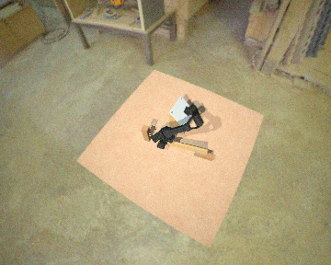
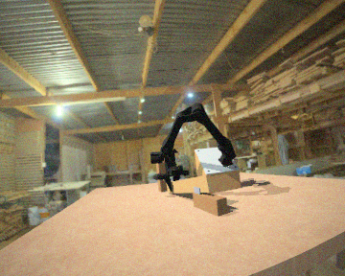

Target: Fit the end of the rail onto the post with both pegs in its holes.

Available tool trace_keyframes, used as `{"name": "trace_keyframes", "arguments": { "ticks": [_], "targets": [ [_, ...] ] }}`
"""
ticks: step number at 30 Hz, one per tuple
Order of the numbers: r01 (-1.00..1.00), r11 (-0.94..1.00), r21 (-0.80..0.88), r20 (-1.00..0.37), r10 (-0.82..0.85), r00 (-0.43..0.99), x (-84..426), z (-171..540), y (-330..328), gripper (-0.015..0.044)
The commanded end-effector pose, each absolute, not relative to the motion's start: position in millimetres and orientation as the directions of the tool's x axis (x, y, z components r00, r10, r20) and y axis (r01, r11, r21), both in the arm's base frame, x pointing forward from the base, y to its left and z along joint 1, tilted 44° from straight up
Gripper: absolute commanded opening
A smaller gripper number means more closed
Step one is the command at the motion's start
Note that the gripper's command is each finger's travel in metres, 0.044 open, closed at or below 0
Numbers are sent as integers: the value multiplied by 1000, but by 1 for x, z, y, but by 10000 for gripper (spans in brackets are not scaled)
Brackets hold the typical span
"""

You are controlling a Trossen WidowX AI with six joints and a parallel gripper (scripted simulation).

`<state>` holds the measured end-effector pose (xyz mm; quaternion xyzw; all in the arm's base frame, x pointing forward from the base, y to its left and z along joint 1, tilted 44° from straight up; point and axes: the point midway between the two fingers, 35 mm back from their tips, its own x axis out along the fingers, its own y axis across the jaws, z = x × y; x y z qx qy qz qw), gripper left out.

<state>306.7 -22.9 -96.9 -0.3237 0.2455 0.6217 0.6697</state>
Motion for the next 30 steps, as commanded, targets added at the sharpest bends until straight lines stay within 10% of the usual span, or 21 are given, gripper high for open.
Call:
{"name": "trace_keyframes", "arguments": {
  "ticks": [1,30],
  "targets": [
    [-990,22,-138,-727,676,116,308,-93,-27,0],
    [-990,21,-138,-728,676,116,308,-83,-37,0]
  ]
}}
